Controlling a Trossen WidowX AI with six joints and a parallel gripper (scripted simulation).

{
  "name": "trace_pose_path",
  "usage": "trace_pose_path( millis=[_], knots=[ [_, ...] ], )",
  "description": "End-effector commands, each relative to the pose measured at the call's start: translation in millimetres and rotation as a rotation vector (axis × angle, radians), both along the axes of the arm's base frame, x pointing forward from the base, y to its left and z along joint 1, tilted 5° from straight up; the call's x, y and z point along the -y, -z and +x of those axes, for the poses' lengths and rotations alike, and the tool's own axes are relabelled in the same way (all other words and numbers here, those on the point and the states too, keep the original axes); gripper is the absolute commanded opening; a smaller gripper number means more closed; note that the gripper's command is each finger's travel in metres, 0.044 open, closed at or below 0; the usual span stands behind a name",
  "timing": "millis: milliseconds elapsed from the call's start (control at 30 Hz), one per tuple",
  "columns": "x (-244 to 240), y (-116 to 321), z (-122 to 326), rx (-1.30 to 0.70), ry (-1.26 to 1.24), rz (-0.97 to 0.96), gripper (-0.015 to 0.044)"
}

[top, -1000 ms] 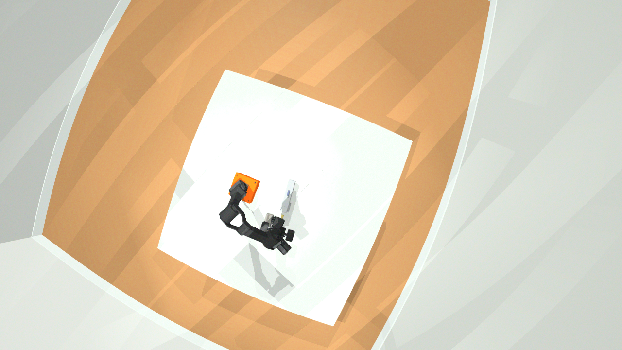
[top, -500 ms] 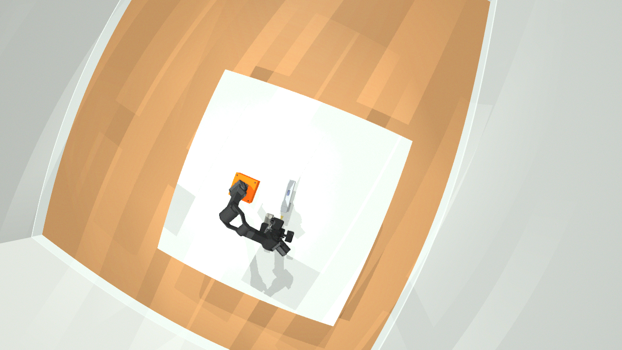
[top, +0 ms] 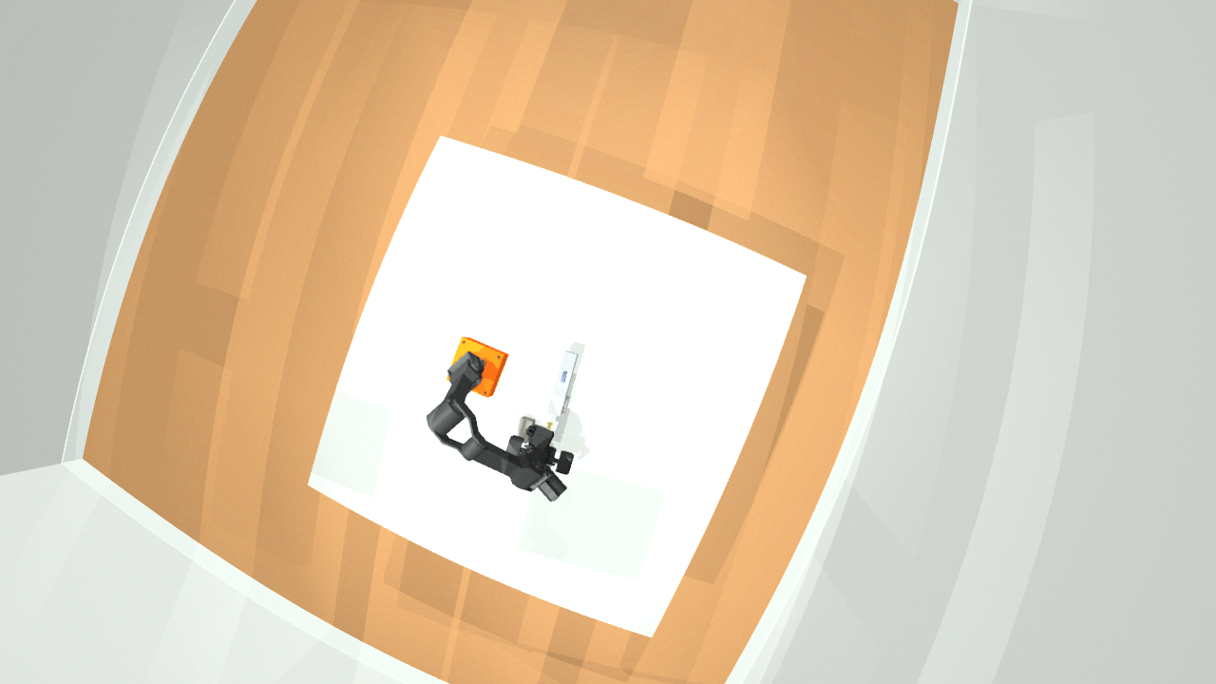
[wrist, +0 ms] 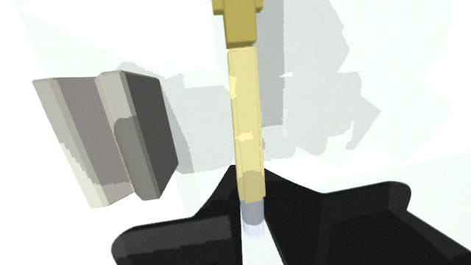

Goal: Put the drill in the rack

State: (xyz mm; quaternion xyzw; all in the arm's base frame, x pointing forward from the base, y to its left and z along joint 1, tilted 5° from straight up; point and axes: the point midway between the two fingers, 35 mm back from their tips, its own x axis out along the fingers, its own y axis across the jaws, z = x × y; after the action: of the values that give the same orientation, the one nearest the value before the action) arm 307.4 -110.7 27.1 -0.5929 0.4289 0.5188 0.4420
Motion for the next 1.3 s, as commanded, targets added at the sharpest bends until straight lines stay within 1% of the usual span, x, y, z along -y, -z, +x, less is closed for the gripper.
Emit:
trace_pose_path(
  millis=[0, 1267],
  knots=[
    [-0.4, -3.3, 0.0, 0.005, -0.006, 0.003, 0.0000],
    [-0.8, -17.0, -4.5, 0.005, -0.006, 0.003, 0.0000]
  ],
)
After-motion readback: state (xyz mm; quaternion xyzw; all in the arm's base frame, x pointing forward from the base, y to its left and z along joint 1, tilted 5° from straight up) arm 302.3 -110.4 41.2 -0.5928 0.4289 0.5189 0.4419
